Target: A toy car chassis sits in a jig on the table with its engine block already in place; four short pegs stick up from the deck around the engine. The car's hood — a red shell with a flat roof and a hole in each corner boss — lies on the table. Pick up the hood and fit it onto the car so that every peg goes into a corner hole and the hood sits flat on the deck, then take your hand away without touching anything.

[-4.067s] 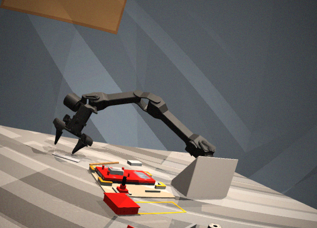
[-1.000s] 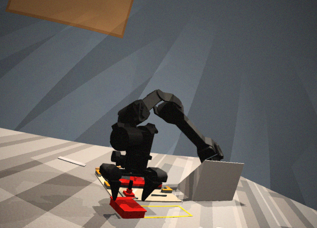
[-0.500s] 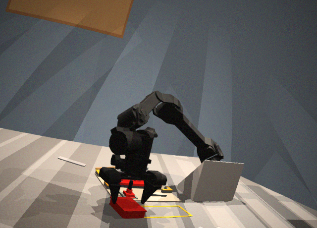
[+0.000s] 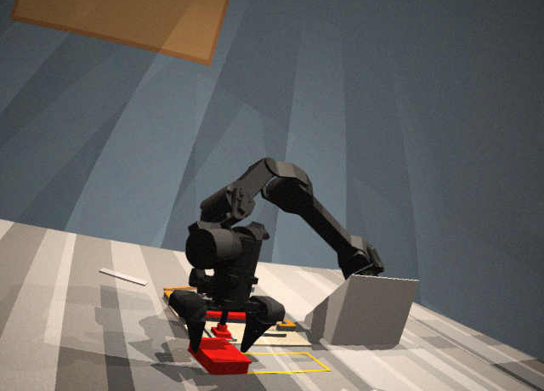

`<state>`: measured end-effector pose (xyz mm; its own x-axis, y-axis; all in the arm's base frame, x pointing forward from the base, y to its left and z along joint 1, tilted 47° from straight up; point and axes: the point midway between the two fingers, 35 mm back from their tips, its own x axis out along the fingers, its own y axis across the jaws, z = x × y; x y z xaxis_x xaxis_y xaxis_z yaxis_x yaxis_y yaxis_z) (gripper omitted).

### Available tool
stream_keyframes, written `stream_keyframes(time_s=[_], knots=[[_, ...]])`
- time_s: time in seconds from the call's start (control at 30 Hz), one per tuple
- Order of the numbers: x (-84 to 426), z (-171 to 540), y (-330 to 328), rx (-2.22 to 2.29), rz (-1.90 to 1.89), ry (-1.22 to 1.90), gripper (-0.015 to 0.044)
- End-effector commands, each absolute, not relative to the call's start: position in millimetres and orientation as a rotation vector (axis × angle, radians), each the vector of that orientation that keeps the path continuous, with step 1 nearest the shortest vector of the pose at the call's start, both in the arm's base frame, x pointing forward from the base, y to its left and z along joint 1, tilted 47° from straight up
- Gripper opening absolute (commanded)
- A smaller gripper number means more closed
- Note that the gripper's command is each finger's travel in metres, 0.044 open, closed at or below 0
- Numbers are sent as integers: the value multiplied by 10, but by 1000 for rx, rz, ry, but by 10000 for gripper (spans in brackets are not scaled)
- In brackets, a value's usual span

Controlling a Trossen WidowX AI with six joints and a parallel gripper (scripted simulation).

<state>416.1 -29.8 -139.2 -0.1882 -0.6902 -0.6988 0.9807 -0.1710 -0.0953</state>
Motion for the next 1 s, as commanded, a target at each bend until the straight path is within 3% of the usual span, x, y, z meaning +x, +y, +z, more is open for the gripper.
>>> stream_keyframes(time_s=[0.0,0.63,0.77,0.97], knots=[[4154,-1412,-319,606,-1679,648,440],[4135,-1477,-385,605,-1679,648,440],[4141,-1459,-367,611,-1680,648,335],[4141,-1459,-367,611,-1680,648,295]])
